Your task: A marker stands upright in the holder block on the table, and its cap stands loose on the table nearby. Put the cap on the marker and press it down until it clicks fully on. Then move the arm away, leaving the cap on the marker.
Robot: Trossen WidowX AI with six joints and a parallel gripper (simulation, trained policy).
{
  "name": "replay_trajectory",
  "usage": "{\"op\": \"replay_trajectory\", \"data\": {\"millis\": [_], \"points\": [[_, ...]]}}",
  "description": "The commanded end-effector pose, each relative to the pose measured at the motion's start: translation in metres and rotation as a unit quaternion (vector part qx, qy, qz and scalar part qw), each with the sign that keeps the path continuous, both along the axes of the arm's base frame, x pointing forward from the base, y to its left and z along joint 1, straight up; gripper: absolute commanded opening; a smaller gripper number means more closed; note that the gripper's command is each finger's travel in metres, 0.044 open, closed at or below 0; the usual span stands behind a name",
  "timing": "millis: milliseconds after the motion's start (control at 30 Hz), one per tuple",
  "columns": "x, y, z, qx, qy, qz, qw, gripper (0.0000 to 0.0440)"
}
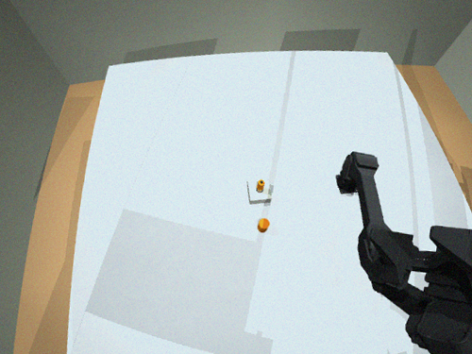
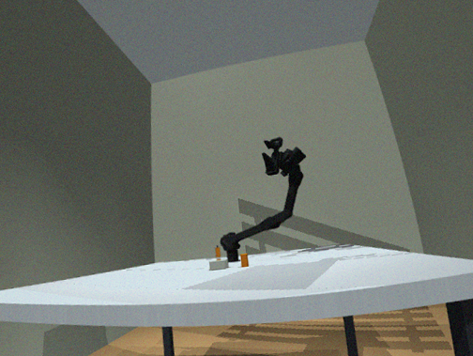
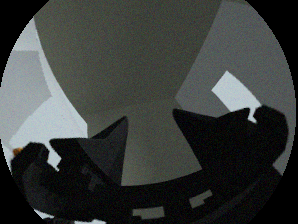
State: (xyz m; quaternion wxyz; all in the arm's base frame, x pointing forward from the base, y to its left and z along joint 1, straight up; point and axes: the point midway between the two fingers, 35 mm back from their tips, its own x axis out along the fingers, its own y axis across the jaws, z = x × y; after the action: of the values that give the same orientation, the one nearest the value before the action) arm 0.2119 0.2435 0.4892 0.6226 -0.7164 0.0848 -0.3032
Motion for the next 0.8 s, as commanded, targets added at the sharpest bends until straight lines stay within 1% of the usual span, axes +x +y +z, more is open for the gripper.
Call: {"op": "replay_trajectory", "data": {"millis": [0, 333, 767], "points": [[-0.005, -0.011, 0.004, 0.014, 0.005, 0.003, 1.0, 0.0312], [-0.023, -0.038, 0.015, 0.045, 0.021, 0.016, 0.999, 0.0328], [-0.046, -0.072, 0.026, 0.078, 0.045, 0.049, 0.995, 0.0324]]}}
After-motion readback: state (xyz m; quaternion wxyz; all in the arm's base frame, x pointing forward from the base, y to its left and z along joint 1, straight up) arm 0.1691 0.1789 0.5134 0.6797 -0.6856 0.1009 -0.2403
